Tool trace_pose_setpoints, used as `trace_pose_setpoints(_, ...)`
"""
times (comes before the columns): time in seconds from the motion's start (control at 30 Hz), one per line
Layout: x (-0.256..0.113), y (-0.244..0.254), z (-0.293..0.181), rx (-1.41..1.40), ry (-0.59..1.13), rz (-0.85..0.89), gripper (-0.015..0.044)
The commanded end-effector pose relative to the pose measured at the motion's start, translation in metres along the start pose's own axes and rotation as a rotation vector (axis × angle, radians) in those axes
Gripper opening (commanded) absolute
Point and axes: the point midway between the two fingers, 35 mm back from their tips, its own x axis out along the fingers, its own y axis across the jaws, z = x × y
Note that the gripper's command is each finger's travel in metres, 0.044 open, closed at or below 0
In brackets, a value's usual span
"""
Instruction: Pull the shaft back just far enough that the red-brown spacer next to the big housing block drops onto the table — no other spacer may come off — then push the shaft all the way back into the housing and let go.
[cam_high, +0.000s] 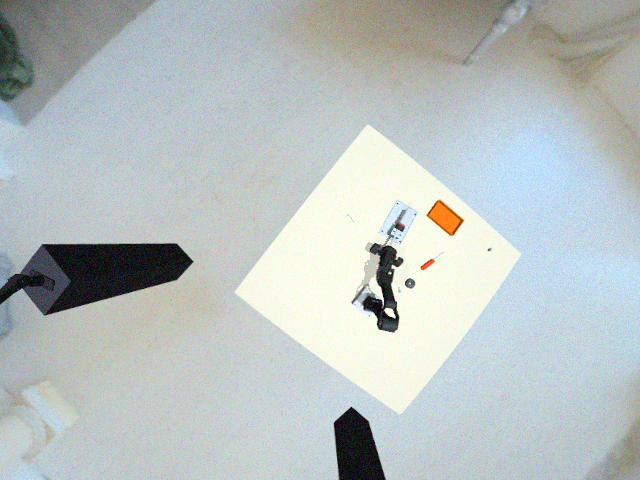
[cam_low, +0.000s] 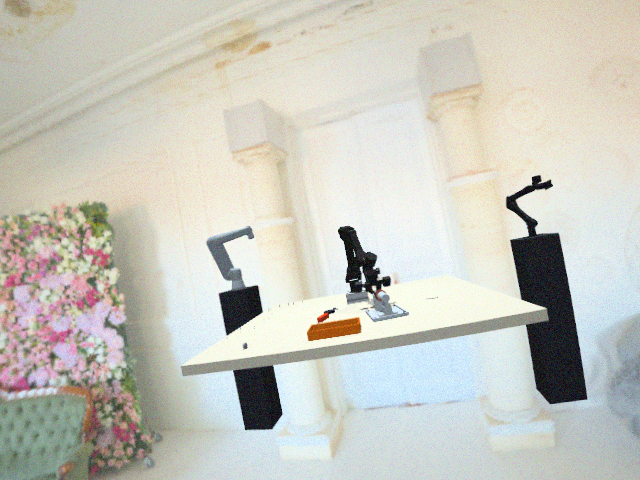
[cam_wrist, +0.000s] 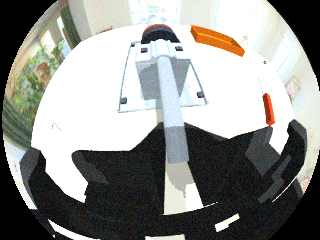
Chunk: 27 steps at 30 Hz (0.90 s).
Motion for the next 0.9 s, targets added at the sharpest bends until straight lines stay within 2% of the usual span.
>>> trace_pose_setpoints(0.0, -0.0006, 0.0003, -0.0007, 0.003, 0.001, 0.002, 0.0)
trace_pose_setpoints(0.87, -0.0027, 0.0003, -0.0028, 0.003, 0.001, 0.002, 0.0)
